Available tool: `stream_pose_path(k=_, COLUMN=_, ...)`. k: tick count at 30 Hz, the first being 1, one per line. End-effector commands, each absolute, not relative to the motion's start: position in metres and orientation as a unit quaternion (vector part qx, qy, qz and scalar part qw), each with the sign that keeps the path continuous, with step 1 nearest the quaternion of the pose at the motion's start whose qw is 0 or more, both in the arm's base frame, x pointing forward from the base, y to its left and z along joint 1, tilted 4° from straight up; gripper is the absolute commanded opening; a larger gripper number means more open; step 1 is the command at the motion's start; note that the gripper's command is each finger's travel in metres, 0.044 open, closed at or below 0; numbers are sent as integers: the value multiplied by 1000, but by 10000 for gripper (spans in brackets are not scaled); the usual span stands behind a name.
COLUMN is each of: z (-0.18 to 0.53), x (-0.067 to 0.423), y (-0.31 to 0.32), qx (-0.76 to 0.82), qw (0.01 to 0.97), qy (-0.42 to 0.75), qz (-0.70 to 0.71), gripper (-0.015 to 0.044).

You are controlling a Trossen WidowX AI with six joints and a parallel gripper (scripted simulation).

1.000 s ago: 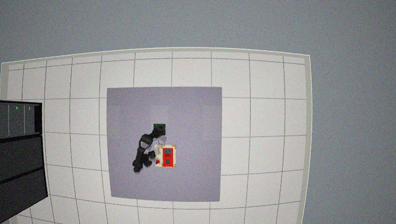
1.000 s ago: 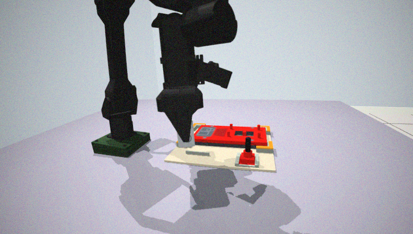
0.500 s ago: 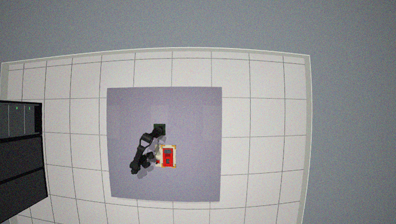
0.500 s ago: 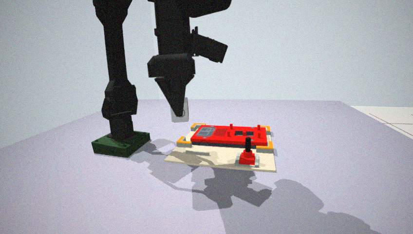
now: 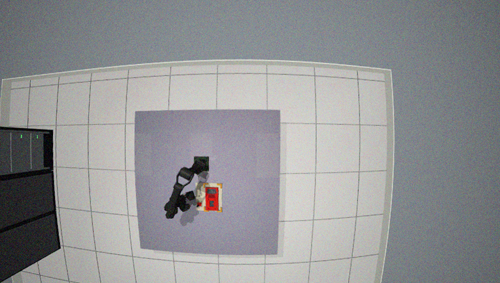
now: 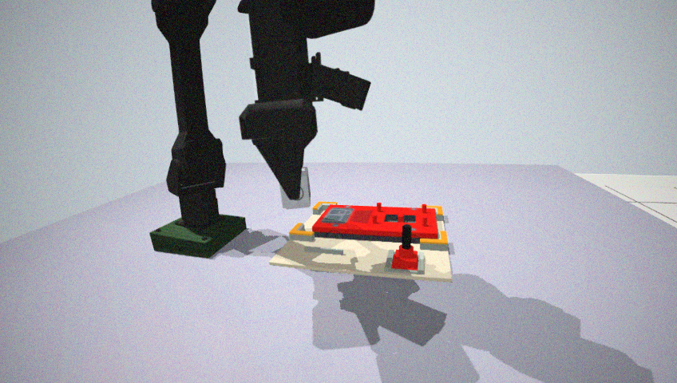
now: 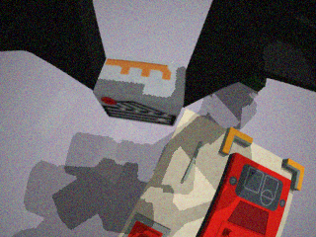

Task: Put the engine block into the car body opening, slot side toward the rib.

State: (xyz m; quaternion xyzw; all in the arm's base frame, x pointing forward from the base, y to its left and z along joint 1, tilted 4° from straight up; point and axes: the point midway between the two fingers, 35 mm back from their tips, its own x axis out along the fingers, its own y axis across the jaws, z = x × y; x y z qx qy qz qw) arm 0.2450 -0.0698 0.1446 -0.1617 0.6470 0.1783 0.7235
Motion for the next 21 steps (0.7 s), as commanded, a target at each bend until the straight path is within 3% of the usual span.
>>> stream_pose_path(k=1, z=144, x=244, y=-70, qx=-160, qw=732, qy=637, qz=183, gripper=0)
stream_pose_path(k=21, z=133, x=228, y=-79, qx=-95, qw=885, qy=396, qz=225, gripper=0)
